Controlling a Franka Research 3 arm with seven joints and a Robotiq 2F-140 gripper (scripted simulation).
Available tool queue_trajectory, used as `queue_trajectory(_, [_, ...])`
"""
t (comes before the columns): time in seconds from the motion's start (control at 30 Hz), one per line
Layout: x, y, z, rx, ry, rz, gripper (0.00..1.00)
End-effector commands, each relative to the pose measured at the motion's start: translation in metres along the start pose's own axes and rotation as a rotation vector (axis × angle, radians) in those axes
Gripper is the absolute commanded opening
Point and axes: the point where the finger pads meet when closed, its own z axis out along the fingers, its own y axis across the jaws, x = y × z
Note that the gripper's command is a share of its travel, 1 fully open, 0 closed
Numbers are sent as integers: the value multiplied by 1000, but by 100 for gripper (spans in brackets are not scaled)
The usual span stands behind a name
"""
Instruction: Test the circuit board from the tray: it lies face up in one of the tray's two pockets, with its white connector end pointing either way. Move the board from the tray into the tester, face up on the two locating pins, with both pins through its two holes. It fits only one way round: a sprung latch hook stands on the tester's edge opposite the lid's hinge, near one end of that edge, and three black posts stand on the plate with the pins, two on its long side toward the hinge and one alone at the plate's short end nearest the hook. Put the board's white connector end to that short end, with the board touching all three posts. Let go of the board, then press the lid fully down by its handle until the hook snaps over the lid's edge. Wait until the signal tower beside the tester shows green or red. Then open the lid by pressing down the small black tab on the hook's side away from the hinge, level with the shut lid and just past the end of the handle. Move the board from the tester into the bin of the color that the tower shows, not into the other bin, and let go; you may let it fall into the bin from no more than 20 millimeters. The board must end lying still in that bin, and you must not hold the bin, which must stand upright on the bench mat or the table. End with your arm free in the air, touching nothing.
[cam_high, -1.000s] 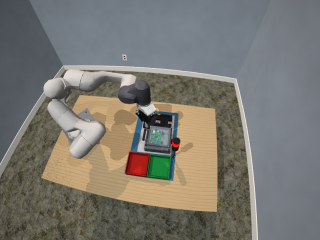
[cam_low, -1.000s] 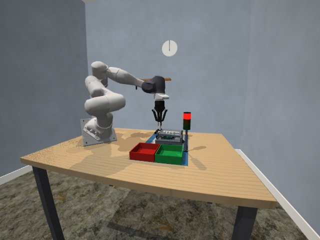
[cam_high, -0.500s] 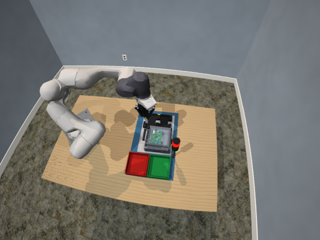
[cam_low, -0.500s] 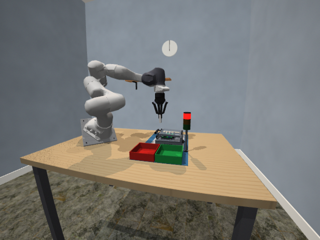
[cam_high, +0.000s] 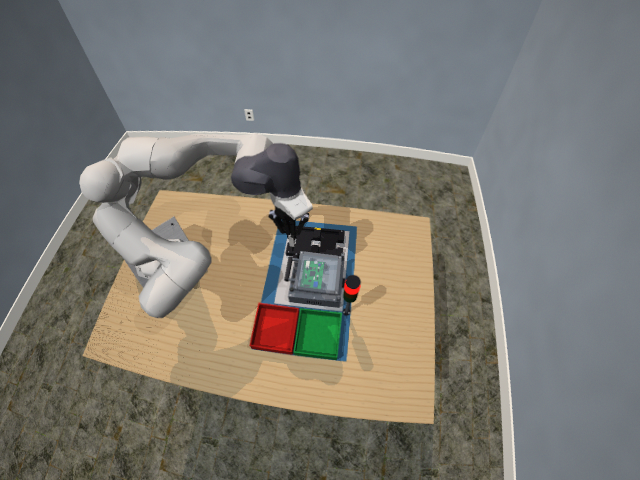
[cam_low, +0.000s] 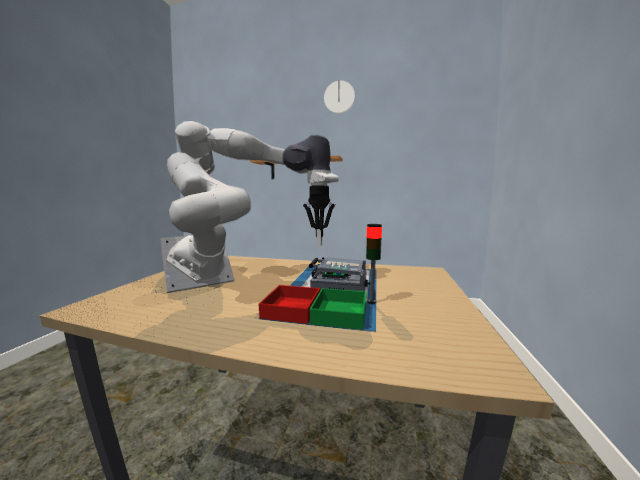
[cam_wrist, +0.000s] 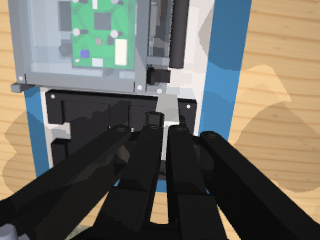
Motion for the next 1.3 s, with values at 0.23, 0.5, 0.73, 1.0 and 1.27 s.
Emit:
queue_trajectory(0.23, [0,1,-1,-1,2,7,16])
queue_trajectory(0.5, [0,1,-1,-1,2,7,16])
queue_trajectory(0.73, [0,1,-1,-1,2,7,16])
queue_trajectory(1.0, [0,1,-1,-1,2,7,16])
queue_trajectory(1.27, [0,1,-1,-1,2,7,16])
